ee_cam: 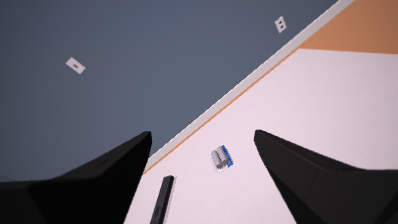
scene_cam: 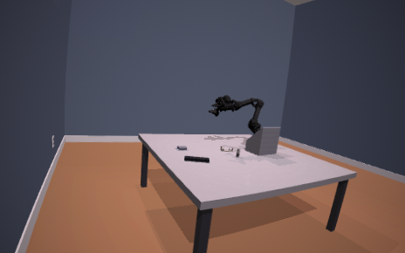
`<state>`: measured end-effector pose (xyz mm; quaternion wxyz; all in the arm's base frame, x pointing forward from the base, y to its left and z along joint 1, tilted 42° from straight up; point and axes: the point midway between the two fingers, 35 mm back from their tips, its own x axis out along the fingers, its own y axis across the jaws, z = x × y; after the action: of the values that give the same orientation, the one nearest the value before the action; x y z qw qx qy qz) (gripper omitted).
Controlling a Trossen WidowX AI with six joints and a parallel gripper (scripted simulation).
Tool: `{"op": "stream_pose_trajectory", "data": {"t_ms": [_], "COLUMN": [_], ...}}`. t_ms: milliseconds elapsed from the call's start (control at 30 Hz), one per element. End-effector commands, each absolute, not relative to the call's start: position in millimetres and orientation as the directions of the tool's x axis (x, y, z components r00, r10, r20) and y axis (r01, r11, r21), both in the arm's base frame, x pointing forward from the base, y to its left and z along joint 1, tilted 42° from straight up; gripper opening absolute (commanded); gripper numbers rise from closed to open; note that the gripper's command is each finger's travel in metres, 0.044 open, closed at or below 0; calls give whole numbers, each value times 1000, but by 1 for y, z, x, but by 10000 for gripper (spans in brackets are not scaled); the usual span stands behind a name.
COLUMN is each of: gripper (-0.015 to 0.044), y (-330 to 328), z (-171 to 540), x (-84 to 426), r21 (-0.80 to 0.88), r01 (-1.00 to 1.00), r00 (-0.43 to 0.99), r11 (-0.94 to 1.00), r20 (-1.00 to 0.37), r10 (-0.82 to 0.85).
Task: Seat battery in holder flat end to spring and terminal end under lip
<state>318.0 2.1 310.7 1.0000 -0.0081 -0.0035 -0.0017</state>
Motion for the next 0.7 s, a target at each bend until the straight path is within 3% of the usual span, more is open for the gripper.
{"op": "stream_pose_trajectory", "data": {"t_ms": [0, 267, 467, 667], "gripper": [374, 164, 6, 0], "y": [3, 52, 102, 135], "z": [309, 213, 124, 53], "x": [320, 370, 371, 354], "r21": [-10, 176, 94, -65], "r01": [2, 66, 147, 255], "r00": [1000, 890, 672, 446], "r11": [1000, 982, 985, 965], "r20": [-4, -455, -740, -877], "r10": [-2, 22, -30, -177]}}
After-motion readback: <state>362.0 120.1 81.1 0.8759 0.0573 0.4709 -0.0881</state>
